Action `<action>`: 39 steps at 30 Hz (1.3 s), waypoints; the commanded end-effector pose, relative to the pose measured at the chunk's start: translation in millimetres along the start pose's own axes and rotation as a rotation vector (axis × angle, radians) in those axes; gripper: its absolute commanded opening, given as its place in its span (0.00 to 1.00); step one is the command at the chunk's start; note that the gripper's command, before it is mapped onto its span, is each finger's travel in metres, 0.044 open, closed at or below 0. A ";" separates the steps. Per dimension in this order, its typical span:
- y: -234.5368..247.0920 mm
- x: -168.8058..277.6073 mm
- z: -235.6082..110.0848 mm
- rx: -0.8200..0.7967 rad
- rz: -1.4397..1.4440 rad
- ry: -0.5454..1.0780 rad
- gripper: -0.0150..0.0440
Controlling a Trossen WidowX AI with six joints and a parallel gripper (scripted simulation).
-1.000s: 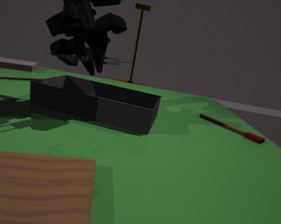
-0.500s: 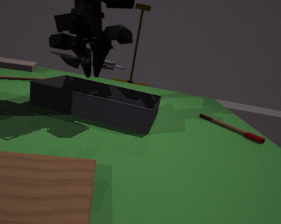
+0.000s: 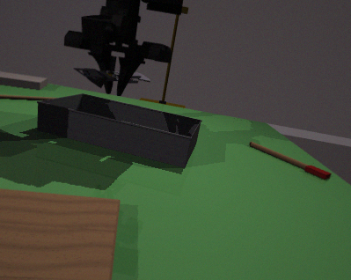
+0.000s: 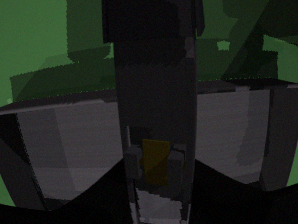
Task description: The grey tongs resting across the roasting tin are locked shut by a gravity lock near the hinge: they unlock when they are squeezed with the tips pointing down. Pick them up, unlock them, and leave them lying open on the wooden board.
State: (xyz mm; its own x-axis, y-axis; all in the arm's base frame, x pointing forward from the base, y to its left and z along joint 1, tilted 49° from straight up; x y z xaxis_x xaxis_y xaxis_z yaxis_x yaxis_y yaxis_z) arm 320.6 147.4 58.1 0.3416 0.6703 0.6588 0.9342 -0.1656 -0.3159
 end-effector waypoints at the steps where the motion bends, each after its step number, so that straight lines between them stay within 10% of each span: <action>1: 3.1 4.5 -4.3 0.036 -0.027 0.026 0.00; 39: 78.4 -79.2 -34.8 0.019 -0.598 0.007 0.00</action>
State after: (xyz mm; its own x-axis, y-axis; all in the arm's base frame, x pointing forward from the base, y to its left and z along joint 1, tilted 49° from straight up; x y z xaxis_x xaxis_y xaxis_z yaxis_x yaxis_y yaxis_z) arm 363.3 70.6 11.3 -0.1646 0.6526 0.7396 0.9780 0.2056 0.0363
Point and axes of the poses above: the point midway between the two fingers, 35 mm back from their tips, its own z axis out along the fingers, its own y axis across the jaws, x = y × z, the point moved 1 cm from there along -z, back along the fingers, and after that the axes turned 13 degrees about z, right-handed, at the moved point
